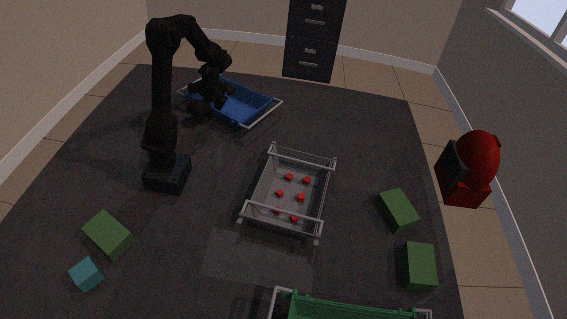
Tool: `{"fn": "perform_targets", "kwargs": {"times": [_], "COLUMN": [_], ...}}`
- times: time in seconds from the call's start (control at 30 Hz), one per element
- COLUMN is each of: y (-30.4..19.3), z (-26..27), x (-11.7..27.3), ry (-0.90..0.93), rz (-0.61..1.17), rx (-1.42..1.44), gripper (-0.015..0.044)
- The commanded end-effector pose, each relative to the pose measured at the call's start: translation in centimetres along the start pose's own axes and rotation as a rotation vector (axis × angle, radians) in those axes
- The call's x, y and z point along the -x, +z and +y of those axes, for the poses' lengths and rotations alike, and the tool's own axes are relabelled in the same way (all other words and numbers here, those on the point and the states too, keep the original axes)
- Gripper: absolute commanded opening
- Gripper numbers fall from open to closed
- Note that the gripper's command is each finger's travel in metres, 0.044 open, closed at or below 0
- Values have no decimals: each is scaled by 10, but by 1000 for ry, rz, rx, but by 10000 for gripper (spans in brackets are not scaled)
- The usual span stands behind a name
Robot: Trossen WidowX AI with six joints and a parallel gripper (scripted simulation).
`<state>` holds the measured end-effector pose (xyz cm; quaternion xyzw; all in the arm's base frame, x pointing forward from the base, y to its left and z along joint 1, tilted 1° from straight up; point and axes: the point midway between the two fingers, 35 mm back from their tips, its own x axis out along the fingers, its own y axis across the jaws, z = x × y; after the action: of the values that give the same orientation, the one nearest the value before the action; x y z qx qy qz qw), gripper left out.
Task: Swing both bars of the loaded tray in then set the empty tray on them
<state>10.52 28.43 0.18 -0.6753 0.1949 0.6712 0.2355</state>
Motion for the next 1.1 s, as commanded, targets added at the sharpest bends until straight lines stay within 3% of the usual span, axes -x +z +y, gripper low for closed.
{"fn": "perform_targets", "kwargs": {"times": [0.0,0.6,1.07], "y": [-1,0,0], "z": [2,1,1], "x": [-1,3,80], "ry": [8,7,7], "rz": [2,2,2], "rx": [4,4,4], "gripper": [135,15,0]}}
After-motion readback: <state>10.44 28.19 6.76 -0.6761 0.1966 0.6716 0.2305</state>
